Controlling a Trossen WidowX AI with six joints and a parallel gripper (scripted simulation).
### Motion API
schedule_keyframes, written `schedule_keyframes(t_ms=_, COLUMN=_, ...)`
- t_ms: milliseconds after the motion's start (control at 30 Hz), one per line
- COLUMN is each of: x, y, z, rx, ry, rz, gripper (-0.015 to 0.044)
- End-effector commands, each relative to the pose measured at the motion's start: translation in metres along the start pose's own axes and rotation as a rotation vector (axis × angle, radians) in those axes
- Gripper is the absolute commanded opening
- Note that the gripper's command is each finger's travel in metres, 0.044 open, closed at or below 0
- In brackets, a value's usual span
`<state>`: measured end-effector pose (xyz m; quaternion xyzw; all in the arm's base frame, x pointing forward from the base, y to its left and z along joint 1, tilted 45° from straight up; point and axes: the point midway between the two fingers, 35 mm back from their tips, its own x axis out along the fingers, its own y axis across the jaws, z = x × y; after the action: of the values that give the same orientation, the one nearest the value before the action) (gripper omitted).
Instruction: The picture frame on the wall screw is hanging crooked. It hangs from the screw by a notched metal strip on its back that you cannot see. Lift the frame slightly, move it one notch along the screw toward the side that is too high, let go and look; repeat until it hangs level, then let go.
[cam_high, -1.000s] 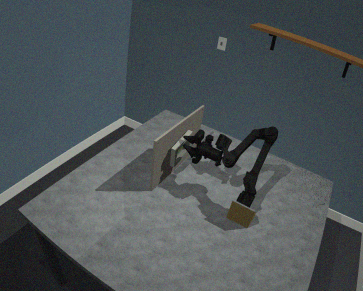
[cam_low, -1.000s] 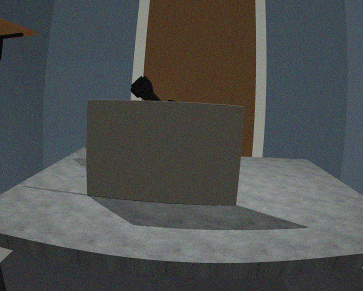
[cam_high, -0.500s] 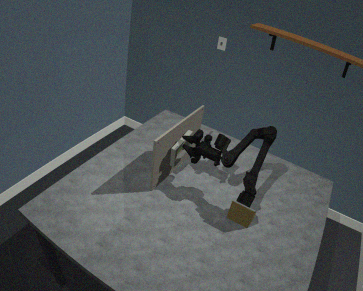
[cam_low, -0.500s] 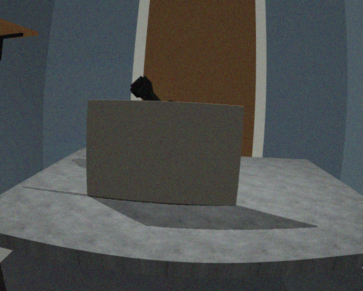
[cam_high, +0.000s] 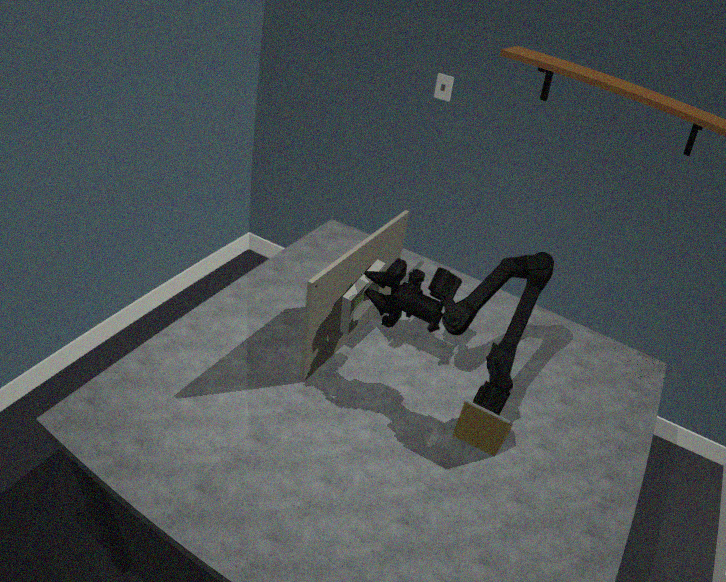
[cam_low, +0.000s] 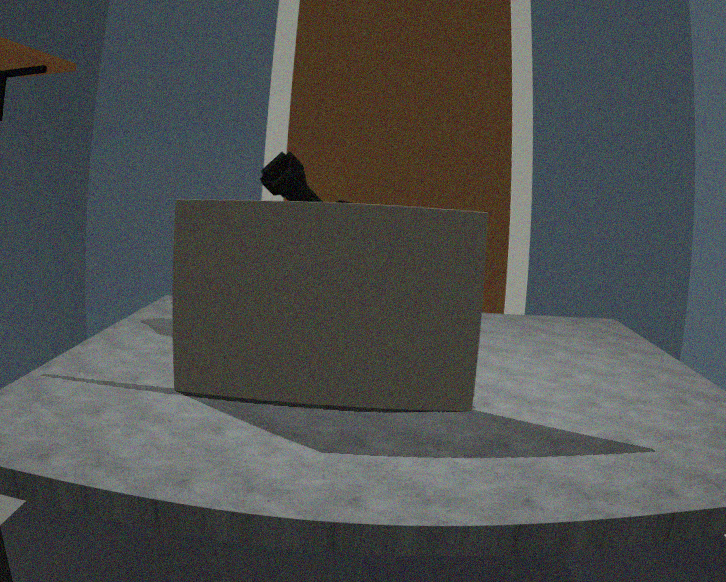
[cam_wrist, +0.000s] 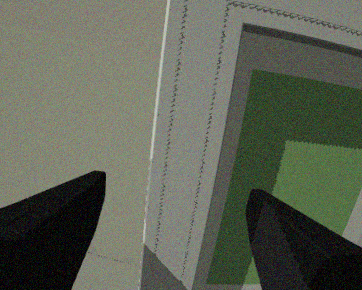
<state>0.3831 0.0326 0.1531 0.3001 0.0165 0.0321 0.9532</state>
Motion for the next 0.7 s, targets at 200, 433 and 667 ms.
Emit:
schedule_keyframes(t_ms=200, x=0.0003, y=0.0006, z=-0.0007, rx=-0.005, ry=0.003, rz=0.003, gripper=0.0208)
schedule_keyframes(t_ms=433, x=0.0003, y=0.0006, z=-0.0007, rx=-0.005, ry=0.003, rz=0.003, gripper=0.0063)
schedule_keyframes(t_ms=667, x=0.0003, y=0.0006, z=-0.0007, rx=-0.005, ry=0.003, rz=0.003, gripper=0.0000)
